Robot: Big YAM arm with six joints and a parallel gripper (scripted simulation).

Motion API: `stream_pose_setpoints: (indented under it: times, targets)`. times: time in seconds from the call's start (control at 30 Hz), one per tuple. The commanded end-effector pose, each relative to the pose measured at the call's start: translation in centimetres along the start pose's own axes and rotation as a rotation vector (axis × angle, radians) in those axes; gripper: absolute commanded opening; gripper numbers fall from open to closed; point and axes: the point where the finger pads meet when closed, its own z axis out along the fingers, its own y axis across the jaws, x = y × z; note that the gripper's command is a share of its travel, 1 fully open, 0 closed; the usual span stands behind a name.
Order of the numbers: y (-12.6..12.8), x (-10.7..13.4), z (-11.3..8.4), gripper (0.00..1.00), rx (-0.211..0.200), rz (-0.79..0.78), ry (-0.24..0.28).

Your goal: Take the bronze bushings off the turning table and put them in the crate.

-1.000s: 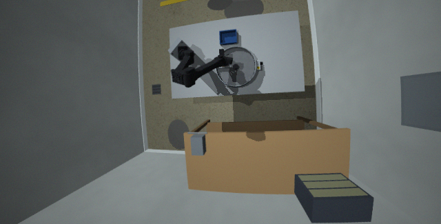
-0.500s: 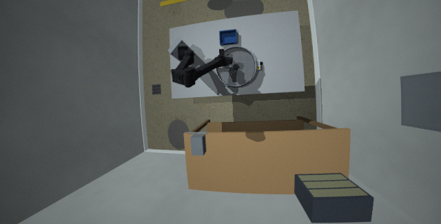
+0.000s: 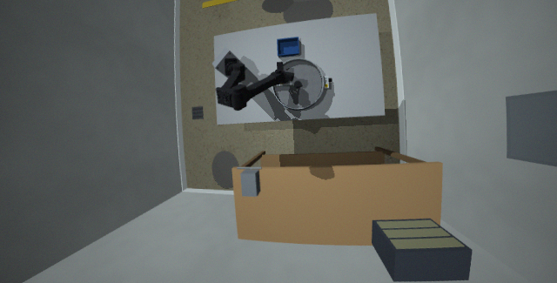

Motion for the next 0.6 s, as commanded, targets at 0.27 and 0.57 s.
stream_pose_setpoints:
  times: [0.27,0.57]
  targets:
    - [-0.9,-0.2,0.1,0.19,0.017,-0.010,-0.003]
    - [-0.6,0.3,1.3,0.19,0.009,-0.002,0.003]
